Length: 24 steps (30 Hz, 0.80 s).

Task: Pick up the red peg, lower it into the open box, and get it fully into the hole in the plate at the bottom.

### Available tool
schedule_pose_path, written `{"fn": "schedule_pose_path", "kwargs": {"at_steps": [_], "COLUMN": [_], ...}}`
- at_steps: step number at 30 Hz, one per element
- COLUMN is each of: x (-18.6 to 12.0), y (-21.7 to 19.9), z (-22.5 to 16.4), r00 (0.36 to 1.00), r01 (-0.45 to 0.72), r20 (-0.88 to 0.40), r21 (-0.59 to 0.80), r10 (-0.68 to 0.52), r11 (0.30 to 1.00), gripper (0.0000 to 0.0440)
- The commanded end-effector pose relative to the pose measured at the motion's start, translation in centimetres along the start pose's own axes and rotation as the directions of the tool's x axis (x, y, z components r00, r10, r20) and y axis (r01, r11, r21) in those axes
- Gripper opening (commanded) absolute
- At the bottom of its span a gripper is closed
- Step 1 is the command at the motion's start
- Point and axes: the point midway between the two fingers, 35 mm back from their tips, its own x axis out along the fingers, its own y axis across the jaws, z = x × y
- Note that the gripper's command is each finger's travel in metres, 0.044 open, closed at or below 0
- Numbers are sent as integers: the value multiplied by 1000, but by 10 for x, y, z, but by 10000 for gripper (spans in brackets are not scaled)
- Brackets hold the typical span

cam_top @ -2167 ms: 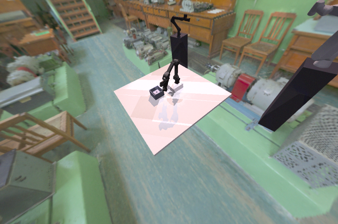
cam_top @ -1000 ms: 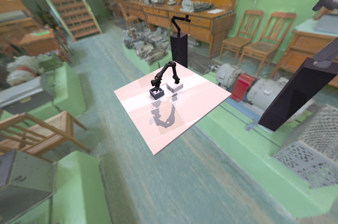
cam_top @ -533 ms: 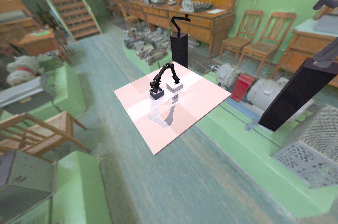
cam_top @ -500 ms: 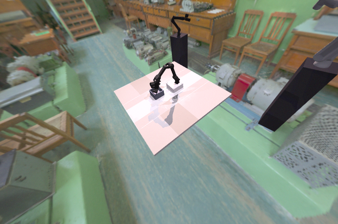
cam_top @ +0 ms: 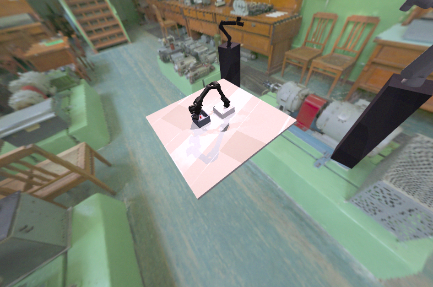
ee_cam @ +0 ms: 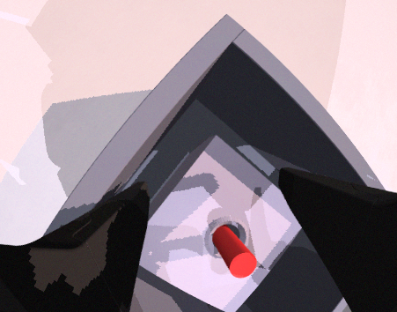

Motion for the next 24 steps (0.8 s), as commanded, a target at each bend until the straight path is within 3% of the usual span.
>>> {"fn": "schedule_pose_path", "kwargs": {"at_steps": [1, 3, 14, 24], "x": [1, 0, -10, -10], "y": [2, 5, 8, 8], "z": [16, 25, 69, 70], "r00": [1000, 999, 986, 986], "r01": [7, -2, -25, -25], "r20": [22, 45, 164, 166], "r21": [-11, -9, 22, 23], "r10": [-7, 2, 21, 21], "r11": [1000, 1000, 999, 999], "gripper": [409, 440, 440, 440]}}
